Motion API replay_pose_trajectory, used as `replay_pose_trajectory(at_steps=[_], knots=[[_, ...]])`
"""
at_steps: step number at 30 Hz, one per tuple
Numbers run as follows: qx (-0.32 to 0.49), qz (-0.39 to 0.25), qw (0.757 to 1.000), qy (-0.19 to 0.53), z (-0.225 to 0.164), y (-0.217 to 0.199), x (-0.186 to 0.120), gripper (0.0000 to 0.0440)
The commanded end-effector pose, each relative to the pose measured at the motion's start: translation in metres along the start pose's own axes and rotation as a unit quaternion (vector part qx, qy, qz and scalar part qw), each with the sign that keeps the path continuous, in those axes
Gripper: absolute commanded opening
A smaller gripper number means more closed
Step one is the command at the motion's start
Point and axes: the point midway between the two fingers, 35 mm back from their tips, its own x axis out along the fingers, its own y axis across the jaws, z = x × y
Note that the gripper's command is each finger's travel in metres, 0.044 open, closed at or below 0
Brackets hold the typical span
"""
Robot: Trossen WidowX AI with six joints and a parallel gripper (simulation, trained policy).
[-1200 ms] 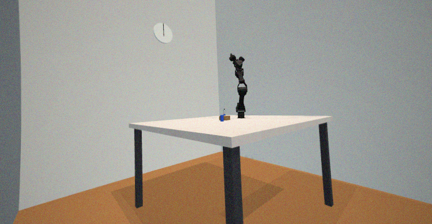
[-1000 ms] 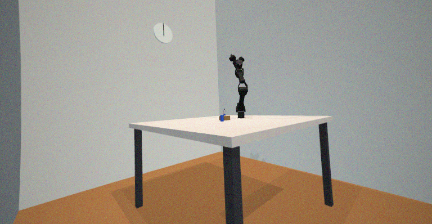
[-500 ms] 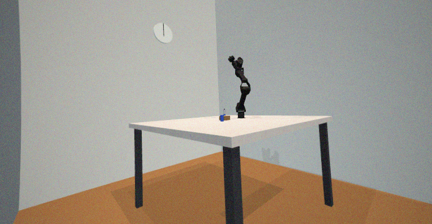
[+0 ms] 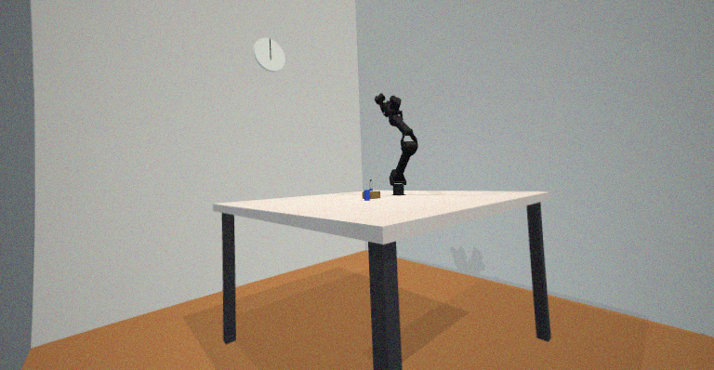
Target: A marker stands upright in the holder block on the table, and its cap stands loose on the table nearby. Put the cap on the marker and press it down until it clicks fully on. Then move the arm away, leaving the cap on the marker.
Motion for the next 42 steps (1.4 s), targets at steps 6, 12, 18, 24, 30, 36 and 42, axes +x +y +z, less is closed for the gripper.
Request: replay_pose_trajectory(at_steps=[6,12,18,24,30,36,42], knots=[[0.010,-0.009,0.999,0.041,-0.017,-0.006,0.007,0.0301],[0.018,-0.015,0.997,0.071,-0.031,-0.010,0.010,0.0306],[0.026,-0.019,0.994,0.102,-0.046,-0.014,0.014,0.0308],[0.033,-0.022,0.990,0.133,-0.062,-0.016,0.017,0.0308],[0.039,-0.025,0.985,0.165,-0.079,-0.018,0.019,0.0308],[0.045,-0.026,0.979,0.197,-0.097,-0.019,0.020,0.0308],[0.050,-0.027,0.972,0.230,-0.115,-0.019,0.021,0.0308]])
